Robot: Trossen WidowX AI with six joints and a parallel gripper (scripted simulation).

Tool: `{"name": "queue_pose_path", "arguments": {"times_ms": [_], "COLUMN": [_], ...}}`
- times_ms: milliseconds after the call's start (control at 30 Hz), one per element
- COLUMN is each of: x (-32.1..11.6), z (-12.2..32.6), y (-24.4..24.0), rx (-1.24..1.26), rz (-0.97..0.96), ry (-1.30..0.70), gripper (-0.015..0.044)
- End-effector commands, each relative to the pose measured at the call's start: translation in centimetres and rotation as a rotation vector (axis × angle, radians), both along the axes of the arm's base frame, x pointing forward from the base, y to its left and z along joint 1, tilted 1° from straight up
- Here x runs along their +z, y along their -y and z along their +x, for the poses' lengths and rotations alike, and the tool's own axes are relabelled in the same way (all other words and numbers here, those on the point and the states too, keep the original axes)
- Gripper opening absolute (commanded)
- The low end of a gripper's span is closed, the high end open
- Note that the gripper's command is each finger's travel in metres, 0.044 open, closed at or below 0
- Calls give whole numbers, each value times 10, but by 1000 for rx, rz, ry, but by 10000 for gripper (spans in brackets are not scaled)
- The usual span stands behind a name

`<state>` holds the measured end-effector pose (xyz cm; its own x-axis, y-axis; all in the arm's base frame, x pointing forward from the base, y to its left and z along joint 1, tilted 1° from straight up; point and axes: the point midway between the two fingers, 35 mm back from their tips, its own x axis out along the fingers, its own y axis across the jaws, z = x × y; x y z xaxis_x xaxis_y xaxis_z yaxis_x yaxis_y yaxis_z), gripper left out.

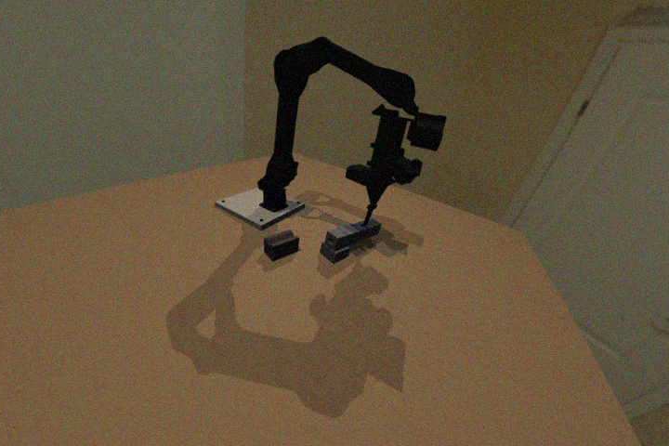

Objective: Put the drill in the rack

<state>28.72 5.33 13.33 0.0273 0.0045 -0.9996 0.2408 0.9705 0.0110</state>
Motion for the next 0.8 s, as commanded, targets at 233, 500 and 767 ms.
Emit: {"name": "queue_pose_path", "arguments": {"times_ms": [233,500,767], "x": [-13,-15,-18], "z": [-7,-8,-8], "y": [-1,-1,-1], "rx": [3,3,3], "rz": [-1,-1,-1], "ry": [-30,-30,-30], "gripper": [0,0,0]}}
